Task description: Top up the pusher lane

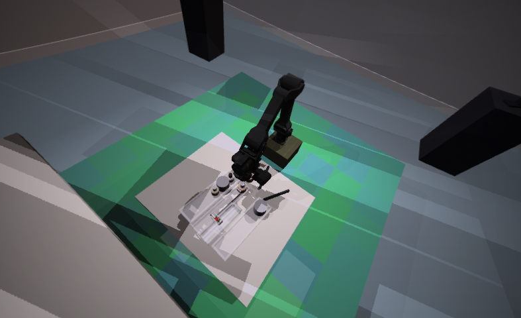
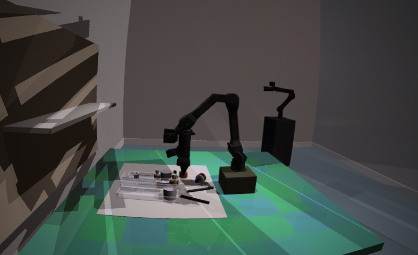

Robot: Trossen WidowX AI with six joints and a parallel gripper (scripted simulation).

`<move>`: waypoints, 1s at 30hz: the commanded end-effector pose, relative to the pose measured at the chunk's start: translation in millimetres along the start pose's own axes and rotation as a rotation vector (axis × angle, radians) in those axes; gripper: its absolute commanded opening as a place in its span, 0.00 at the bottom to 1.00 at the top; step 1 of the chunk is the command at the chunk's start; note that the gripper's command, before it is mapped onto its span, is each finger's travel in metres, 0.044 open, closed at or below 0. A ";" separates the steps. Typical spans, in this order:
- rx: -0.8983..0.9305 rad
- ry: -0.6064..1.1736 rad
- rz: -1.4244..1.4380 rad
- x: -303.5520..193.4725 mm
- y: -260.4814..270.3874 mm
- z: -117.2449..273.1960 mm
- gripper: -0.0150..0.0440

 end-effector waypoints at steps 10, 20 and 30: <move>-0.005 0.014 -0.006 -1.8 0.2 -24.1 0.25; -0.005 0.014 -0.006 1.2 0.4 -24.1 0.25; -0.005 0.014 -0.006 4.7 0.5 -24.1 0.25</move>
Point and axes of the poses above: the point midway between the two fingers, 35 mm back from their tips, its own z axis back along the fingers, its own y axis across the jaws, x = y × z, the point moved 1 cm from there along z, back along the fingers, and after that the axes turned 2 degrees about -z, right-handed, at the moved point
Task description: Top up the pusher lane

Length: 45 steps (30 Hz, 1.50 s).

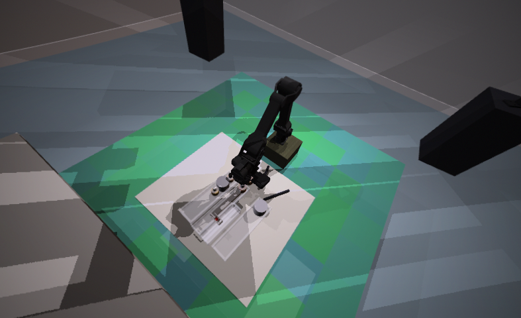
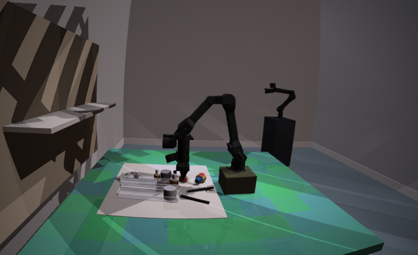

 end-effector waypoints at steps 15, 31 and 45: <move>-0.002 -0.004 -0.003 8.6 0.3 0.5 0.25; -0.002 -0.004 -0.003 14.1 0.6 0.5 0.25; -0.002 -0.004 -0.003 18.9 0.8 0.6 0.25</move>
Point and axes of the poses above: the point midway between the two fingers, 35 mm back from their tips, its own z axis back along the fingers, its own y axis across the jaws, x = y × z, the point moved 1 cm from there along z, back along the fingers, and after that the axes turned 2 degrees about -z, right-handed, at the moved point
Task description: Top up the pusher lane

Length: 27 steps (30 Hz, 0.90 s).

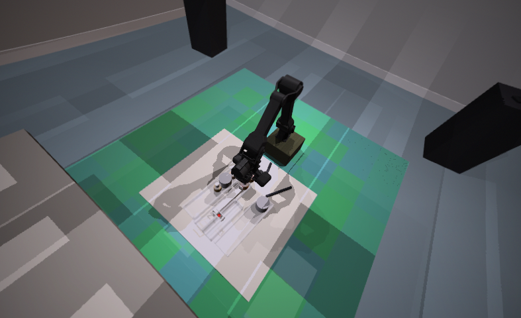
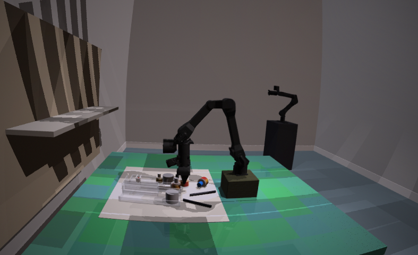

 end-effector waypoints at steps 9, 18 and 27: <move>0.002 -0.036 0.002 15.7 1.2 2.9 0.25; 0.002 -0.036 0.002 18.8 1.3 3.3 0.25; 0.002 -0.036 0.002 21.9 1.4 3.6 0.25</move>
Point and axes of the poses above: the point midway between the two fingers, 35 mm back from their tips, its own z axis back along the fingers, its own y axis across the jaws, x = y × z, the point moved 1 cm from there along z, back along the fingers, and after that the axes turned 2 degrees about -z, right-handed, at the moved point
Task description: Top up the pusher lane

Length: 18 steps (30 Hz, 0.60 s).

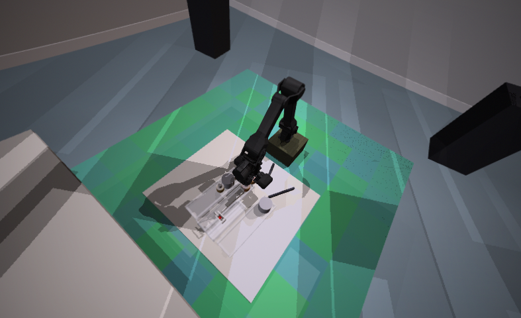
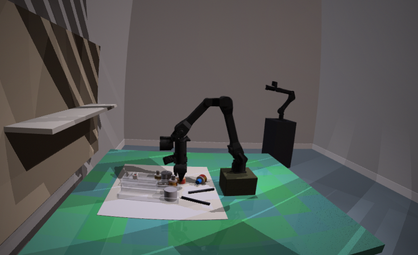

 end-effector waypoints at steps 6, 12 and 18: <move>0.003 -0.037 0.003 15.3 1.2 3.6 0.25; 0.003 -0.037 0.003 17.3 1.3 3.9 0.25; 0.003 -0.037 0.003 19.3 1.3 4.3 0.25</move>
Point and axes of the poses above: the point midway between the two fingers, 35 mm back from their tips, its own z axis back along the fingers, its own y axis across the jaws, x = y × z, the point moved 1 cm from there along z, back along the fingers, and after that the axes turned 2 degrees about -z, right-handed, at the moved point
